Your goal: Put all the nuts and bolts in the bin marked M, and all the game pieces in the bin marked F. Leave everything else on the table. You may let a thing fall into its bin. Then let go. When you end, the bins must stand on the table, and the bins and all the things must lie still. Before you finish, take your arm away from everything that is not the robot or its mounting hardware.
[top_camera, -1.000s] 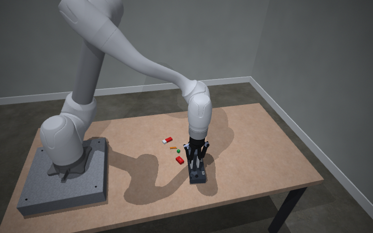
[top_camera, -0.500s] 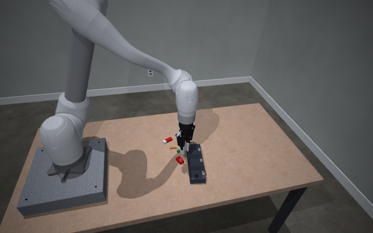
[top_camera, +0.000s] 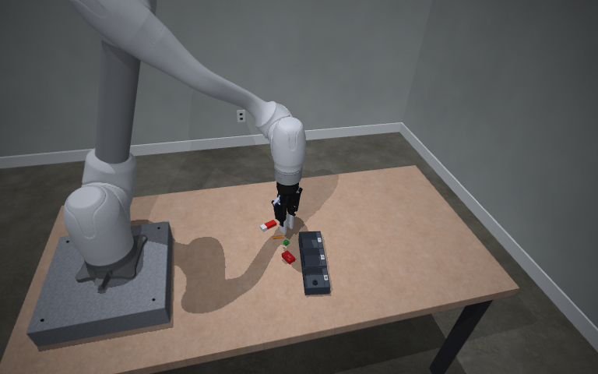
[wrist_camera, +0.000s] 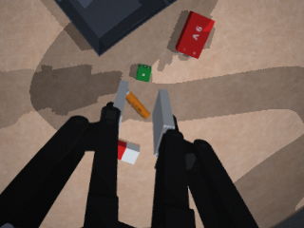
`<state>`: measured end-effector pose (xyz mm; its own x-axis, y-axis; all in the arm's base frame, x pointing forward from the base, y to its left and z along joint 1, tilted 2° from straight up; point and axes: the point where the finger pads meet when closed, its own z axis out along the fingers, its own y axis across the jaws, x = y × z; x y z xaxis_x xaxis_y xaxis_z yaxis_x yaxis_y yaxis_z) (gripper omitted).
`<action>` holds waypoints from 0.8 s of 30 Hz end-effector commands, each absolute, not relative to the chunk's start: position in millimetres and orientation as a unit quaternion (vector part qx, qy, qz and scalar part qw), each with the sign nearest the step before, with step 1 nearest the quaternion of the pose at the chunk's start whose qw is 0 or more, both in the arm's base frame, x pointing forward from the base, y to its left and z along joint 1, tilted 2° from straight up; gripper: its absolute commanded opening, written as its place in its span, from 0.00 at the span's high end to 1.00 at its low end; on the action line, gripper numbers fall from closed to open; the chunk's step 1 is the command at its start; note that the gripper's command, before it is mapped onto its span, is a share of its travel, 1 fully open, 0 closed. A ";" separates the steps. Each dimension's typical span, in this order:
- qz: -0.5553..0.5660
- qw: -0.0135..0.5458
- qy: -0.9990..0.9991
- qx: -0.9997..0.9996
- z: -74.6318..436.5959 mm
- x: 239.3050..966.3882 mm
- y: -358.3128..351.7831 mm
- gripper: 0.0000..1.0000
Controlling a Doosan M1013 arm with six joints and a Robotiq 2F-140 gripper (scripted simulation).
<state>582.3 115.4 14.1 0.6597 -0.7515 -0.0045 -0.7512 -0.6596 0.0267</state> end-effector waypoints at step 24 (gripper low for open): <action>-0.008 0.011 -0.412 0.911 14.2 583.2 113.2 0.81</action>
